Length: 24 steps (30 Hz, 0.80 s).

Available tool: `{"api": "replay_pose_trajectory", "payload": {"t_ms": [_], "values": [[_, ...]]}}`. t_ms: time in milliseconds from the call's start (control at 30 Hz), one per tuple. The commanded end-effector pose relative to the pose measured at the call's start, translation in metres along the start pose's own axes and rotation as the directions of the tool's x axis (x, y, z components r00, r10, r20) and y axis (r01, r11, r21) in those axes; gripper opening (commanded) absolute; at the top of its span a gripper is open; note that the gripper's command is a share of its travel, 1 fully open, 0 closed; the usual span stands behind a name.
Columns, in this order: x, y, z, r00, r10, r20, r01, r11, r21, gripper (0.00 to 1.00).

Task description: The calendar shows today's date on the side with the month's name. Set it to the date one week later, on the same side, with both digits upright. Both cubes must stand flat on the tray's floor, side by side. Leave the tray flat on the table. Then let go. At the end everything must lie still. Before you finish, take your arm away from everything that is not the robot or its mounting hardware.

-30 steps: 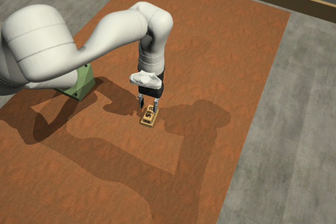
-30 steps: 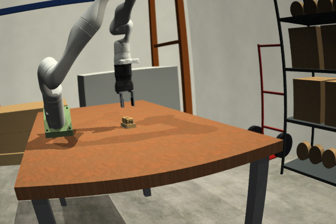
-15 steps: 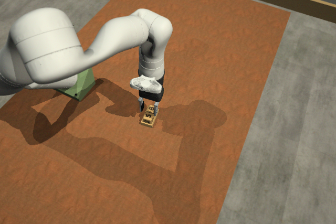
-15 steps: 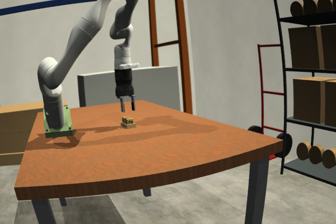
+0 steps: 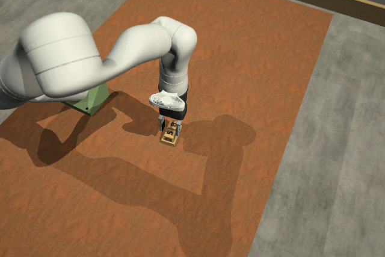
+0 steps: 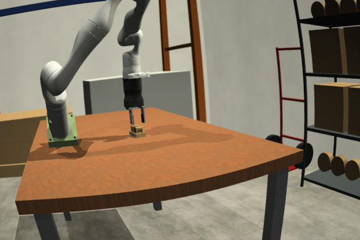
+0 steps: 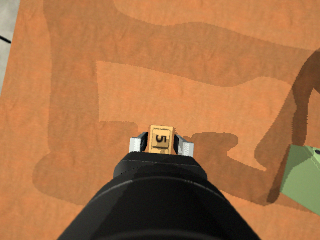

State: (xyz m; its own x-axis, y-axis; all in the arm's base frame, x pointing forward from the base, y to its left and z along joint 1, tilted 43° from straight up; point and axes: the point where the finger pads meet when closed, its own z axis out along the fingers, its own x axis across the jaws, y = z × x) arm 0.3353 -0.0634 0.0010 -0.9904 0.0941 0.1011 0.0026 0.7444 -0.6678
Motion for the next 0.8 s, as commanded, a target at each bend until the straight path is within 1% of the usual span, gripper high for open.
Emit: {"api": "replay_pose_trajectory", "payload": {"t_ms": [0,767], "values": [[0.0008,0.0002,0.0022,1.0,-0.001,-0.002,0.001,1.0,0.001,0.87],[0.0008,0.0002,0.0047,1.0,-0.001,-0.002,0.001,1.0,0.001,0.87]]}}
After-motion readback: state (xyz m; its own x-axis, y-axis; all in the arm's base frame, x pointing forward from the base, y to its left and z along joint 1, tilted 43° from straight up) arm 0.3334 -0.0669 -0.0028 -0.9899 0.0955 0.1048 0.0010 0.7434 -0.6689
